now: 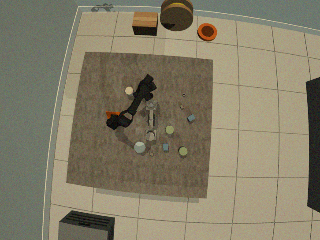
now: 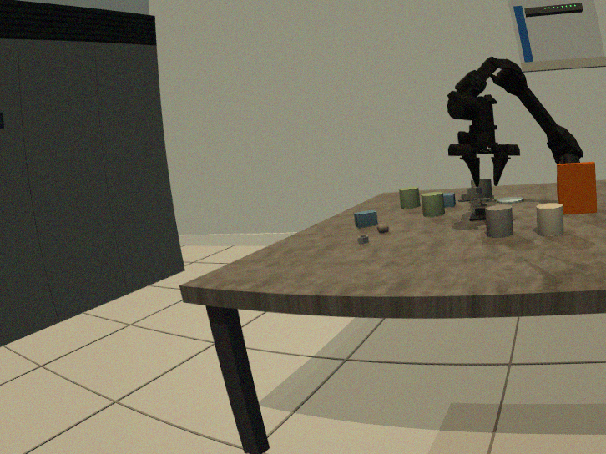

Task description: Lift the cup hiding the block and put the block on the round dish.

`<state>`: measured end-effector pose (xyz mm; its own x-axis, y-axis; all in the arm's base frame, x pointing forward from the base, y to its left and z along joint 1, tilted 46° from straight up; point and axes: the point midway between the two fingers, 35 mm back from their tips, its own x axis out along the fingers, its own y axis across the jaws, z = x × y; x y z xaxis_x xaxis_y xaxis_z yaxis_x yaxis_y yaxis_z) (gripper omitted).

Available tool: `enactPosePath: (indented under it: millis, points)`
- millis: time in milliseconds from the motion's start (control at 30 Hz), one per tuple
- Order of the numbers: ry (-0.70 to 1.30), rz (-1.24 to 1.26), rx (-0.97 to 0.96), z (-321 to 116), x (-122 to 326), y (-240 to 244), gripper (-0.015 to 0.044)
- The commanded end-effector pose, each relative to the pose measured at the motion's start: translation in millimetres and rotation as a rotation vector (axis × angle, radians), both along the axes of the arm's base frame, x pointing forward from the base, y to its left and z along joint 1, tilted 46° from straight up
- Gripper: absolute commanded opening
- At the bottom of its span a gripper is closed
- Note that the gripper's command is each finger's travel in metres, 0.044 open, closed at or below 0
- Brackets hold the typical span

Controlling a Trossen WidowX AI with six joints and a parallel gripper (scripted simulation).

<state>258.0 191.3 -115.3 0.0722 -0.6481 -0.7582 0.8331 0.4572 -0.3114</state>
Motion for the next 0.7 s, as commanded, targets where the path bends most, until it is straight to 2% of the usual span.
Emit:
enactPosePath:
  millis: [0, 667]
  points:
    - [0.069, 0.085, -0.012, 6, 4, -2, 0.026]
    - [0.536, 0.586, -0.077, 31, 21, -19, 0.026]
